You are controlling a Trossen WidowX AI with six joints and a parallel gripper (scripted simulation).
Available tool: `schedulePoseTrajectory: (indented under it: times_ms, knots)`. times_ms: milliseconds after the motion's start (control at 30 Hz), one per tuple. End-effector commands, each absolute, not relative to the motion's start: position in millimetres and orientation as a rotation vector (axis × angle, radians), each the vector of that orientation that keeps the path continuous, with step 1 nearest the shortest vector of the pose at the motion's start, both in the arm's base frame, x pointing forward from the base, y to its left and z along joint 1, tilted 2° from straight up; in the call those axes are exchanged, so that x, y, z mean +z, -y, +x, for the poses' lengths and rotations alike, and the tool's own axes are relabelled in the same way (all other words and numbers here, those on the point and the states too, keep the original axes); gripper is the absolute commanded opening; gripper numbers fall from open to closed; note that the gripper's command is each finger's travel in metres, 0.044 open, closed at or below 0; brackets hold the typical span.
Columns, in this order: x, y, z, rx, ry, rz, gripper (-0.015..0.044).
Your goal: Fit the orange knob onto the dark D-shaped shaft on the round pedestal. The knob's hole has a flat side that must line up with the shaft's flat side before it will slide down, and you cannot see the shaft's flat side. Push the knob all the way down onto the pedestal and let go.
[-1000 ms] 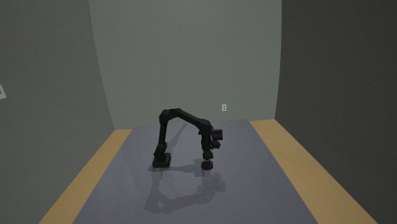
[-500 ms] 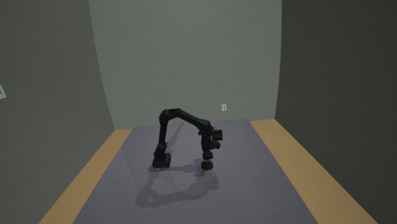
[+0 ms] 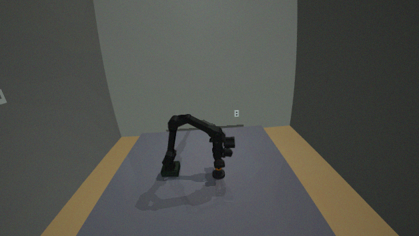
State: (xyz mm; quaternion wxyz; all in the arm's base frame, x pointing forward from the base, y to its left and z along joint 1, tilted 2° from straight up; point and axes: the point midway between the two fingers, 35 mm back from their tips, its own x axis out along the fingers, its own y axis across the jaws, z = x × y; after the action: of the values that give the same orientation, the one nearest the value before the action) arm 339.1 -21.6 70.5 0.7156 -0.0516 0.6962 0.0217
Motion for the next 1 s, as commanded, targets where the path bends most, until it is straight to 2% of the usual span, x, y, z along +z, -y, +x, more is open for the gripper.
schedulePoseTrajectory:
  times_ms: [0,433,967]
  knots:
    - [71.1,22.4,339.7,0.046,-1.541,-0.119,0.0000]
    - [74.4,22.3,341.1,0.208,-1.533,-0.285,0.0000]
    - [70.5,22.0,338.0,0.208,-1.534,-0.285,0.0000]
